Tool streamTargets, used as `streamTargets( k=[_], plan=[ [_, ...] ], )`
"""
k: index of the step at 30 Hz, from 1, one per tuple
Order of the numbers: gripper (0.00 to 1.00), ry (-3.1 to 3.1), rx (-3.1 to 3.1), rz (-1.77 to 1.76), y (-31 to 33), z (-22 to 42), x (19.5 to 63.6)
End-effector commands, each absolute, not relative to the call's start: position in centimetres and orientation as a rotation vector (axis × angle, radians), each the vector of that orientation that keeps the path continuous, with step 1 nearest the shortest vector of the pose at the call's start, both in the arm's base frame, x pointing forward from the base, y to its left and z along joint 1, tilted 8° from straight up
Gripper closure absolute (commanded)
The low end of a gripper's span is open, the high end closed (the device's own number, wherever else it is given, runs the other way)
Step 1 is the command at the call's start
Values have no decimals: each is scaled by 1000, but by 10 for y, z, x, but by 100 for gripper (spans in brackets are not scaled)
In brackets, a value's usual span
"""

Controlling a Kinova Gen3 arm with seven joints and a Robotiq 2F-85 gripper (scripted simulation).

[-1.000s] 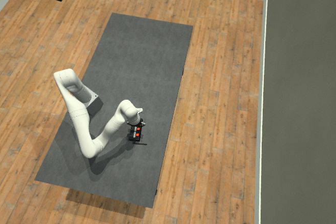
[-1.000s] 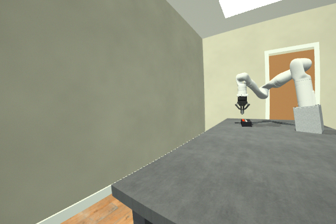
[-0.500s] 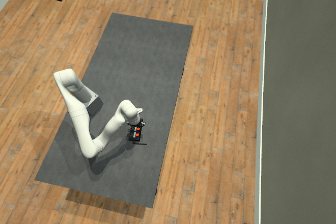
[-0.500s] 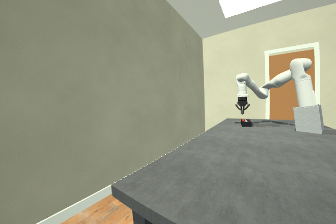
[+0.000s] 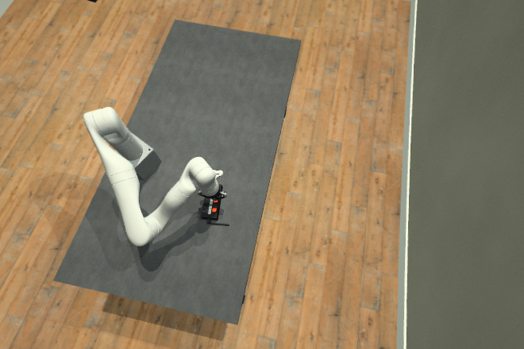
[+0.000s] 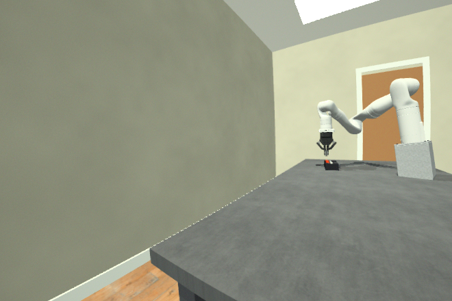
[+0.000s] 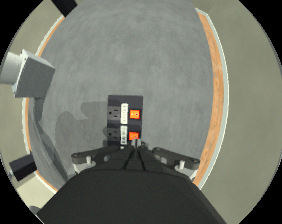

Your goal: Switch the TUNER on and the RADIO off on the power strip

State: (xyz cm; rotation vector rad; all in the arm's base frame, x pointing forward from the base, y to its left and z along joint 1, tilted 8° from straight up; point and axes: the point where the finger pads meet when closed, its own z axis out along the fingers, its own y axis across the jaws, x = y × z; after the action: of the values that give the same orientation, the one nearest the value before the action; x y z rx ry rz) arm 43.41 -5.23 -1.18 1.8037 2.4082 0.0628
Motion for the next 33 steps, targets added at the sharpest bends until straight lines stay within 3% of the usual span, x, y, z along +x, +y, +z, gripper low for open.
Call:
streamTargets(
  k=[1,33],
  plan=[
    [100,2412,1804,72,-52,-18,436],
    [100,2413,1801,72,-52,-38,439]
  ],
)
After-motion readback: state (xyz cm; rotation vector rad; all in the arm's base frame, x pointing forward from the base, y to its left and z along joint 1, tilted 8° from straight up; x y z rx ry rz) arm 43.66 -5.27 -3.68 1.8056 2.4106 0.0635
